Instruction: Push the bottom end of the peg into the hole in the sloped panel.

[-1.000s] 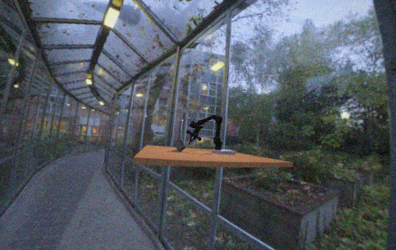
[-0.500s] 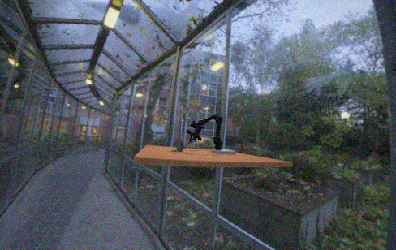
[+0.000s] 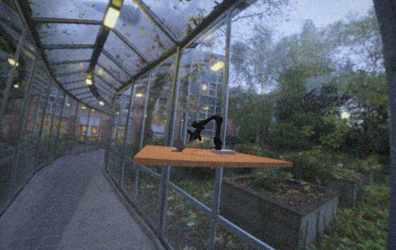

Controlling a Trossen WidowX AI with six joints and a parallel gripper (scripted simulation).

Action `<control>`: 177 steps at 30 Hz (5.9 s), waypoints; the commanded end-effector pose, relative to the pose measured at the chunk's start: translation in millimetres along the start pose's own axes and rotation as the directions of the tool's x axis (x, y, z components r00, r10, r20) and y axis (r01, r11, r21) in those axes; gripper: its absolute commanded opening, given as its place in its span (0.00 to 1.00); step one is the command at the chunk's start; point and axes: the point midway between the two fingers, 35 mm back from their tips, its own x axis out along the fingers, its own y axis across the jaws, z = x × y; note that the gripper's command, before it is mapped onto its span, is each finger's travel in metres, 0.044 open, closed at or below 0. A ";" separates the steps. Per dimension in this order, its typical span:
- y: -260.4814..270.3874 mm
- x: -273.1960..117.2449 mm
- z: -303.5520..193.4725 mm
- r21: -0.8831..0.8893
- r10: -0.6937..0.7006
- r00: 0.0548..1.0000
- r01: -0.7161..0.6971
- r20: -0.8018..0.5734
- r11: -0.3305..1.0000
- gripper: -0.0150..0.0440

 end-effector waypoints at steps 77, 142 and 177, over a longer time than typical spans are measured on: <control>-17.2 -39.5 61.3 -0.754 -0.317 0.947 0.175 -0.046 0.633 0.25; -42.4 12.7 65.4 -0.838 -0.379 0.924 0.164 -0.054 0.520 0.25; -47.4 26.2 67.4 -0.838 -0.379 0.924 0.164 -0.055 0.520 0.25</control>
